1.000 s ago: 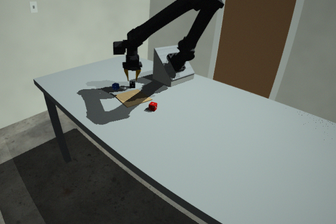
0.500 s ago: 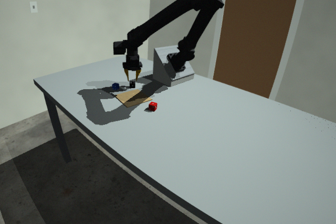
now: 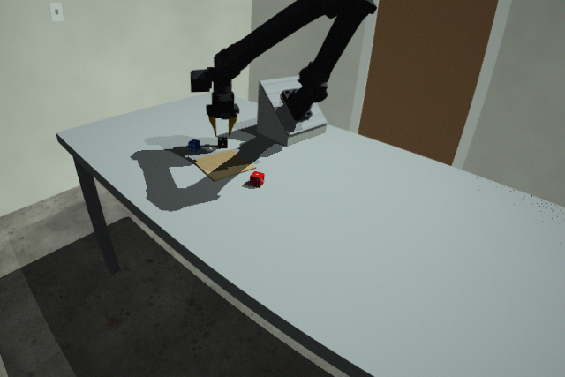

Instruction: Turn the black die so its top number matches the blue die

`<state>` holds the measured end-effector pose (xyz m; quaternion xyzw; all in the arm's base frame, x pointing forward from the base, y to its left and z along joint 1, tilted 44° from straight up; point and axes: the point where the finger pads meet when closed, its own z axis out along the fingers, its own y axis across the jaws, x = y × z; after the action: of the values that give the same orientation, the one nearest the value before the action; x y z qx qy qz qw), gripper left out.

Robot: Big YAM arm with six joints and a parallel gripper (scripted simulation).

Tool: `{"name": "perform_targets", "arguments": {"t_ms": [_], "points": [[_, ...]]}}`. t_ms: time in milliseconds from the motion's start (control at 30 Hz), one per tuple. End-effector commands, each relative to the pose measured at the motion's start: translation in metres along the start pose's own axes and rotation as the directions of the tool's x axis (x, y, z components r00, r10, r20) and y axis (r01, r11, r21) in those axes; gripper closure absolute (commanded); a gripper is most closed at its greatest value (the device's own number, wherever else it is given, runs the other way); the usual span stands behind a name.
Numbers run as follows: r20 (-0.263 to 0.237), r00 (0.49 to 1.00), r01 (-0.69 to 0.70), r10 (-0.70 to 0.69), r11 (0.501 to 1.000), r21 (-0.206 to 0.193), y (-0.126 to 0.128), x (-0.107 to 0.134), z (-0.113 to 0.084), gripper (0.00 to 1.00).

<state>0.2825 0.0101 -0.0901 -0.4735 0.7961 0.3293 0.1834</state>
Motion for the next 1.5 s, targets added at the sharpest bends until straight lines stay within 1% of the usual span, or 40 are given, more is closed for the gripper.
{"name": "perform_targets", "arguments": {"t_ms": [0,567,800,967,1067,1133,1267,1400,1467], "points": [[0.002,1.000,0.008,-0.008,1.000,0.011,-0.003,-0.004,-0.001,0.56],[0.002,1.000,0.008,-0.008,1.000,0.011,-0.003,-0.004,-0.001,0.56],[0.001,1.000,-0.002,0.002,1.000,-0.005,0.001,-0.001,0.011,0.56],[0.002,1.000,0.000,0.000,1.000,-0.003,0.000,-0.001,0.020,0.56],[0.001,1.000,0.004,-0.004,1.000,0.002,-0.004,-0.002,0.021,0.56],[0.002,1.000,-0.002,0.002,1.000,-0.006,0.002,-0.001,0.027,0.56],[0.002,1.000,0.003,-0.003,1.000,0.000,-0.003,-0.002,0.034,0.56],[0.001,1.000,-0.002,0.002,1.000,-0.005,0.001,-0.001,0.039,0.56],[0.007,1.000,-0.002,0.002,1.000,0.015,-0.006,-0.001,0.035,0.56]]}}
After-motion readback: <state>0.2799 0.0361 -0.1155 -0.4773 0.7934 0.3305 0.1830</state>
